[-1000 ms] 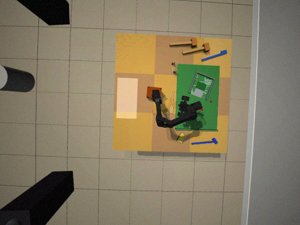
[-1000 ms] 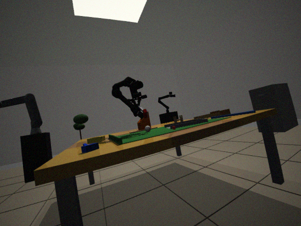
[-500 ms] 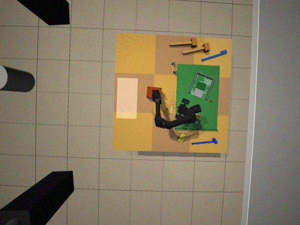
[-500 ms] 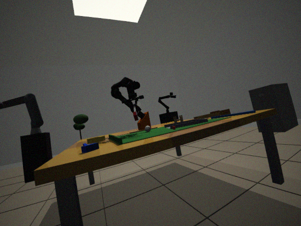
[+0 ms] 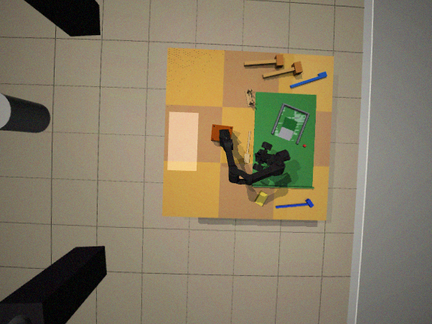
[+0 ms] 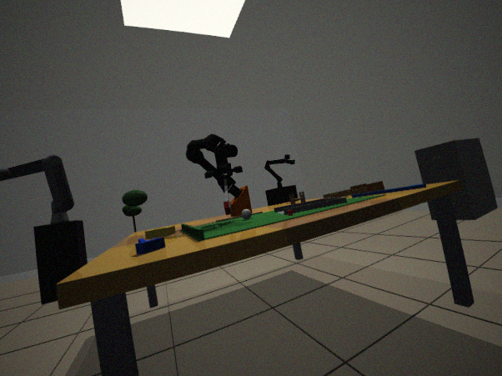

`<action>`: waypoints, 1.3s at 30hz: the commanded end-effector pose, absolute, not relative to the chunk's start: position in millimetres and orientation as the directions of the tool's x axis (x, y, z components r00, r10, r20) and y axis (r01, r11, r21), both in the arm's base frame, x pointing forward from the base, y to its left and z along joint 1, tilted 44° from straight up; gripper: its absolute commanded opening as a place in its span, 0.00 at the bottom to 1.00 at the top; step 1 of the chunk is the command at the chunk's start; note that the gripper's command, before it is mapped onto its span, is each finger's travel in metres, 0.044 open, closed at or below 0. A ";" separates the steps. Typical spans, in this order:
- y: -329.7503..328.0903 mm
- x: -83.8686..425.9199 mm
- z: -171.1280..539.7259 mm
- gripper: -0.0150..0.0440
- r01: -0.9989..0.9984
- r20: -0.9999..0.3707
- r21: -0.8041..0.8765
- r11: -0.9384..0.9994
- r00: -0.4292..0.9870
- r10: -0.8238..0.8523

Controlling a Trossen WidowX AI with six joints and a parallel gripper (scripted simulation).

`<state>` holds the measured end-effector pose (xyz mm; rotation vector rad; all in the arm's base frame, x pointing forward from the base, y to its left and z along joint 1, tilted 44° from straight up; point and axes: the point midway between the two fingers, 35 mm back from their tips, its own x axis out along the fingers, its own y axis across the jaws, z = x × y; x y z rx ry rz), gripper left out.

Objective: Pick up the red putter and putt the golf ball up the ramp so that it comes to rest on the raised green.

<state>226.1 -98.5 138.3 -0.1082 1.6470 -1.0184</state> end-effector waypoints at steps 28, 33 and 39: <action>-117.4 222.2 119.8 0.25 0.425 -0.750 -0.662 0.618 -0.362 -0.554; -128.8 215.9 129.2 0.25 0.422 -0.748 -0.663 0.618 -0.361 -0.557; -138.1 209.9 137.1 0.25 0.419 -0.746 -0.666 0.617 -0.360 -0.560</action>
